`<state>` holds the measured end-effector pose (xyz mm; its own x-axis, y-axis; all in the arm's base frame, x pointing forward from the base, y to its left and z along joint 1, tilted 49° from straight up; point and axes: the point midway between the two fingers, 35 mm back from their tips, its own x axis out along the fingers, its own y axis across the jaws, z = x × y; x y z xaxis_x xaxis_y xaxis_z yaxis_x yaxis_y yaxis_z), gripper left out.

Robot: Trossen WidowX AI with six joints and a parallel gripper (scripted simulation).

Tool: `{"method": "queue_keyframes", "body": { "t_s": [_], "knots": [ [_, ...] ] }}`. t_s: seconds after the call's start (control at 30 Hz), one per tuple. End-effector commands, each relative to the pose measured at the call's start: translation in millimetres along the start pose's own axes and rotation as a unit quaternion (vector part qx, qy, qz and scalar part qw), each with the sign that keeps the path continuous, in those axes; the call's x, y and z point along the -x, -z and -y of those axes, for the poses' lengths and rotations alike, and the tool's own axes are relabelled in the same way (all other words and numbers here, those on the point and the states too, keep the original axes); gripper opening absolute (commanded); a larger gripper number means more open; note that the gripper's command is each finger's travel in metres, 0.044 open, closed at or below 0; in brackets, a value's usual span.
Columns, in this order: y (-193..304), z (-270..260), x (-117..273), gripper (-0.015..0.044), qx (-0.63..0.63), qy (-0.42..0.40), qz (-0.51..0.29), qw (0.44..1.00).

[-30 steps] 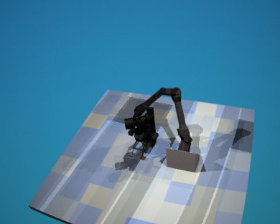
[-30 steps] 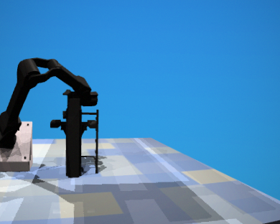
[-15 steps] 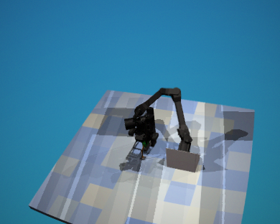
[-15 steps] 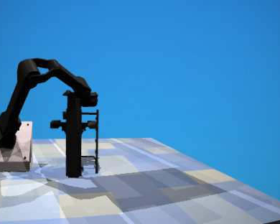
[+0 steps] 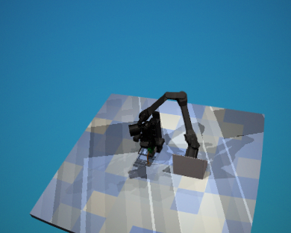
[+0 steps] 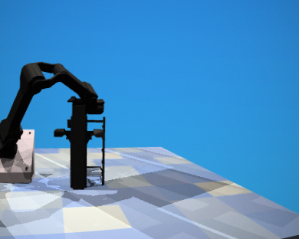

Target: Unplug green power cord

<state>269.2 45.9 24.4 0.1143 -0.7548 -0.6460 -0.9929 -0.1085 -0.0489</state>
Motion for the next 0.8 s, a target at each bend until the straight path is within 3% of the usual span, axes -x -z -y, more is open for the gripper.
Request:
{"method": "queue_keyframes", "body": {
  "t_s": [0.0,0.77],
  "knots": [
    [-21,1,4,0.0000,0.003,0.002,0.017,1.000],
    [-59,-2,9,0.0000,0.003,0.002,0.017,1.000]
  ]
}}
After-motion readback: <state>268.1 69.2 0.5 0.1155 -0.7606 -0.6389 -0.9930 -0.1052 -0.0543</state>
